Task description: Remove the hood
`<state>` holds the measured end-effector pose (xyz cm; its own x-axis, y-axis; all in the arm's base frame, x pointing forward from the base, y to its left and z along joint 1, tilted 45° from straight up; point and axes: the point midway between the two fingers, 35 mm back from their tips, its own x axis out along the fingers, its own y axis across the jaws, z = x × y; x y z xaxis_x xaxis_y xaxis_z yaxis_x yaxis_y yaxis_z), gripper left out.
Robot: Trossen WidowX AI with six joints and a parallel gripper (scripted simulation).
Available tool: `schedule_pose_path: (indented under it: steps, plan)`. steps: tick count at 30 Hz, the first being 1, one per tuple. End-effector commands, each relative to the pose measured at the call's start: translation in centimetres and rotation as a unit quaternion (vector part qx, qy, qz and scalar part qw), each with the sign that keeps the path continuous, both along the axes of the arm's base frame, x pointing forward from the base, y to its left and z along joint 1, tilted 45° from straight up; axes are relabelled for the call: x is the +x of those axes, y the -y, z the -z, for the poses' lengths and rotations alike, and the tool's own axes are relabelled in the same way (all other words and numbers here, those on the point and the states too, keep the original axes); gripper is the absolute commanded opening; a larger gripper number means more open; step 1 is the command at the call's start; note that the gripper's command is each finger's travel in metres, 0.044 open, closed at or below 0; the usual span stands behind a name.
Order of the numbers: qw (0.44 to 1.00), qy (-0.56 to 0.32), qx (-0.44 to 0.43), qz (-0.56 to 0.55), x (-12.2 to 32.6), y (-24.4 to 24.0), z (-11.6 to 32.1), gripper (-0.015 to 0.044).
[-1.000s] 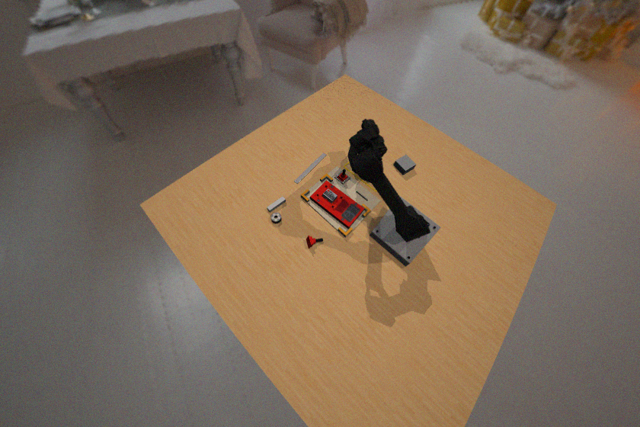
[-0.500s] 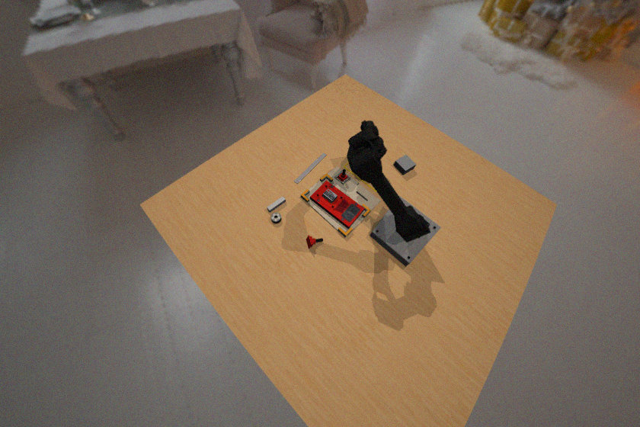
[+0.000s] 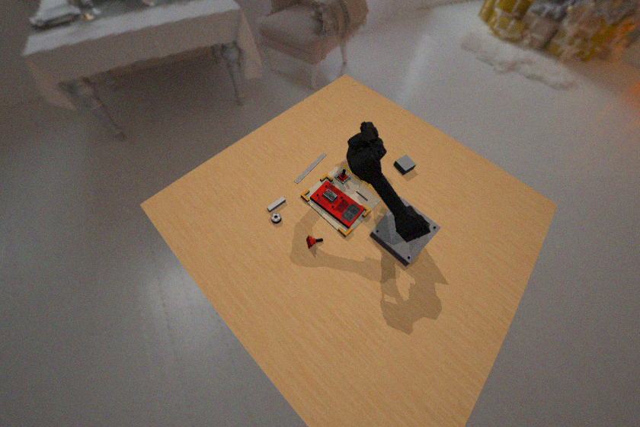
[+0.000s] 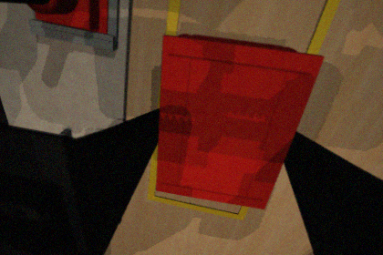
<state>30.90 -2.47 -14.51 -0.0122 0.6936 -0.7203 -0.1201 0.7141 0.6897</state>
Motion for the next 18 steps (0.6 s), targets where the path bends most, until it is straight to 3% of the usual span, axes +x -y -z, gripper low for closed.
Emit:
schedule_pose_path:
  steps: [1,13,18]
  plan:
    - [1.000,0.000,0.000,0.000,0.0,0.0,0.0,0.0131]
    - [1.000,0.000,0.000,0.000,0.0,0.0,0.0,0.0440]
    - [1.000,0.000,-0.001,0.000,0.2,2.7,-2.6,0.0440]
